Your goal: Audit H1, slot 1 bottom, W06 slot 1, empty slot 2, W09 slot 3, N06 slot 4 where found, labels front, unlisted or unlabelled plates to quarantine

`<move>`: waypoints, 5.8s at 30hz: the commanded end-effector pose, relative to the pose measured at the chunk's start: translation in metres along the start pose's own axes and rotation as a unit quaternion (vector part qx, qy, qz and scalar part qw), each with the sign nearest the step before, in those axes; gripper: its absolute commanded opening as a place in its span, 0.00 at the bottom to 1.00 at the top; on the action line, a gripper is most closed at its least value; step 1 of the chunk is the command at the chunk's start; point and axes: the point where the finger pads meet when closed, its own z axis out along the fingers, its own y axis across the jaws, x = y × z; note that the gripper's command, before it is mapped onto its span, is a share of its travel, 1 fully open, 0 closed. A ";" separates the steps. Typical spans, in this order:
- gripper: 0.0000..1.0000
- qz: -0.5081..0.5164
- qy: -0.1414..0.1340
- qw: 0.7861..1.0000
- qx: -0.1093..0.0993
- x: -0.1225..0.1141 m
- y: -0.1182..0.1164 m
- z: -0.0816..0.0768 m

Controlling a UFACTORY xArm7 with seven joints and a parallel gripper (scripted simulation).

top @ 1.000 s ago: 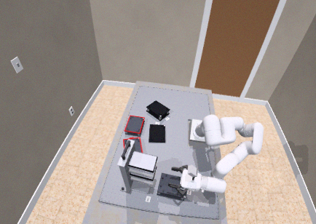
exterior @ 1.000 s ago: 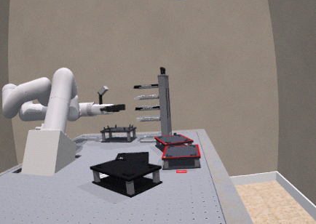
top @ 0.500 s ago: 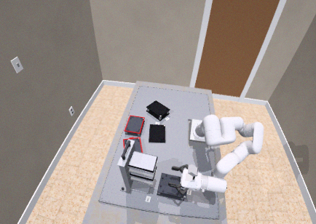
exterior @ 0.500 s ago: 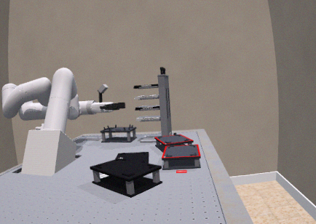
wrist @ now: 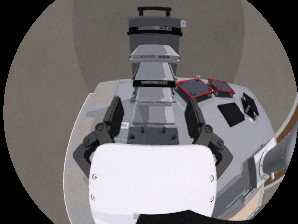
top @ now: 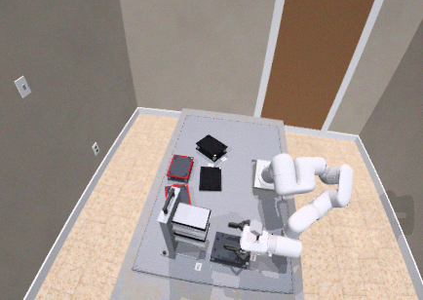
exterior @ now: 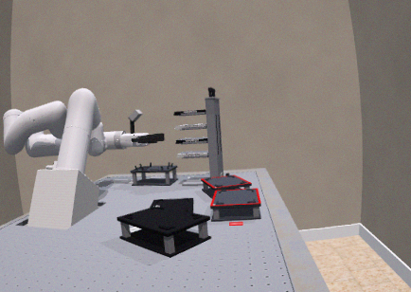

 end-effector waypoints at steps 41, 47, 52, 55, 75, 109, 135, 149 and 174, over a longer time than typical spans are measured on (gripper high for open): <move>1.00 0.001 0.000 1.000 0.000 0.001 0.000 0.063; 1.00 0.001 0.000 1.000 0.000 0.001 0.000 0.063; 1.00 0.001 0.000 1.000 0.000 0.001 0.000 0.065; 1.00 0.001 0.000 1.000 0.000 0.001 0.000 0.067; 1.00 0.001 0.000 1.000 0.000 0.001 0.000 0.079; 1.00 0.001 0.000 1.000 0.000 0.001 0.000 0.093; 0.00 0.001 0.000 1.000 0.000 0.001 0.000 0.093; 0.00 0.001 0.000 1.000 0.000 0.001 0.000 0.093; 0.00 0.001 0.000 1.000 0.000 0.002 0.000 0.093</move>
